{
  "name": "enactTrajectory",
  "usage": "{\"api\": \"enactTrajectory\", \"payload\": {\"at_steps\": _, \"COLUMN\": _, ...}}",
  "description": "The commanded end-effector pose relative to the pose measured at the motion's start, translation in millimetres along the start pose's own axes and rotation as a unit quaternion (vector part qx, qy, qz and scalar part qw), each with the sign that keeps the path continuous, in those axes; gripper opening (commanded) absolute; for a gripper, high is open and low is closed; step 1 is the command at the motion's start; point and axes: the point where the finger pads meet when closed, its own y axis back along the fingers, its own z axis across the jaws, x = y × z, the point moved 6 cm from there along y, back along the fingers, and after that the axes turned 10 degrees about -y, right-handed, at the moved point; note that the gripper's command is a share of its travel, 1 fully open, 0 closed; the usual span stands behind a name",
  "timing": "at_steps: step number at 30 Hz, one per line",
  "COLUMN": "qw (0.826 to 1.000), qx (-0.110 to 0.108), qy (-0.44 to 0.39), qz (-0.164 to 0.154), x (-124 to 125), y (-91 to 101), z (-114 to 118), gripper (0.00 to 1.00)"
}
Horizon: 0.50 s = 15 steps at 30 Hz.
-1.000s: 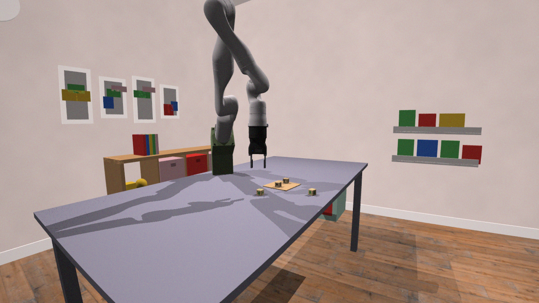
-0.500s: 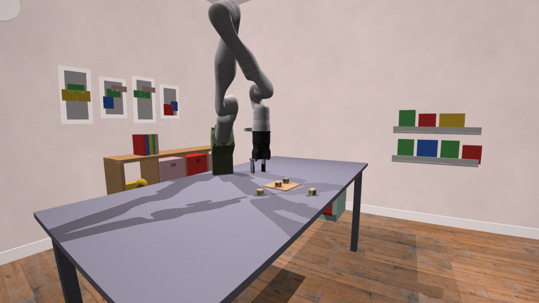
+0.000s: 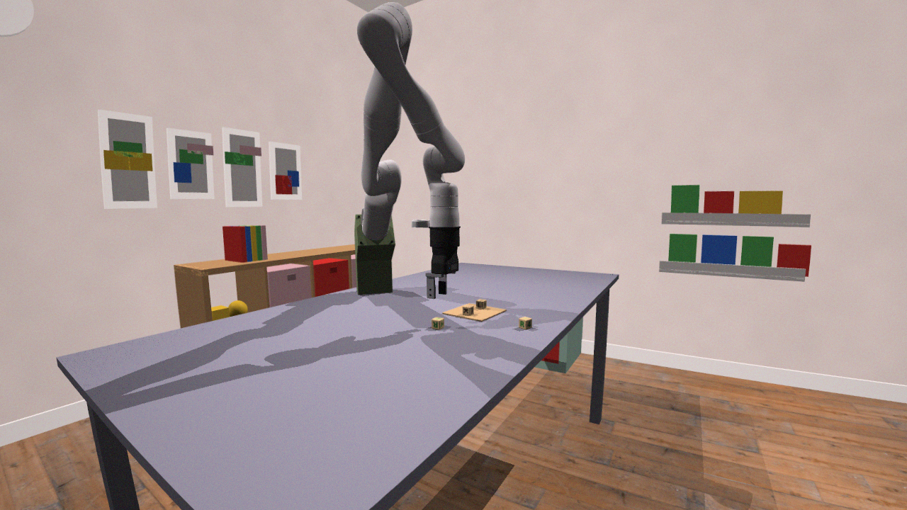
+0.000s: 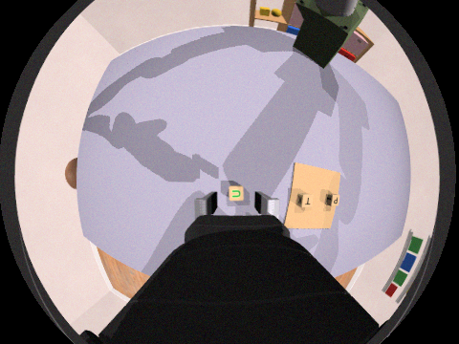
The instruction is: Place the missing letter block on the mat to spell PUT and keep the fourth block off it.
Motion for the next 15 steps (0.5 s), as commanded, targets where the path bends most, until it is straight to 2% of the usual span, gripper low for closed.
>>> {"api": "enactTrajectory", "payload": {"at_steps": 1, "qw": 1.0, "qx": -0.002, "qy": 0.003, "qz": 0.003, "x": 1.4, "y": -1.4, "z": 1.5, "gripper": 1.0}}
{"api": "enactTrajectory", "payload": {"at_steps": 15, "qw": 1.0, "qx": -0.002, "qy": 0.015, "qz": 0.002, "x": 0.8, "y": -2.2, "z": 1.7, "gripper": 1.0}}
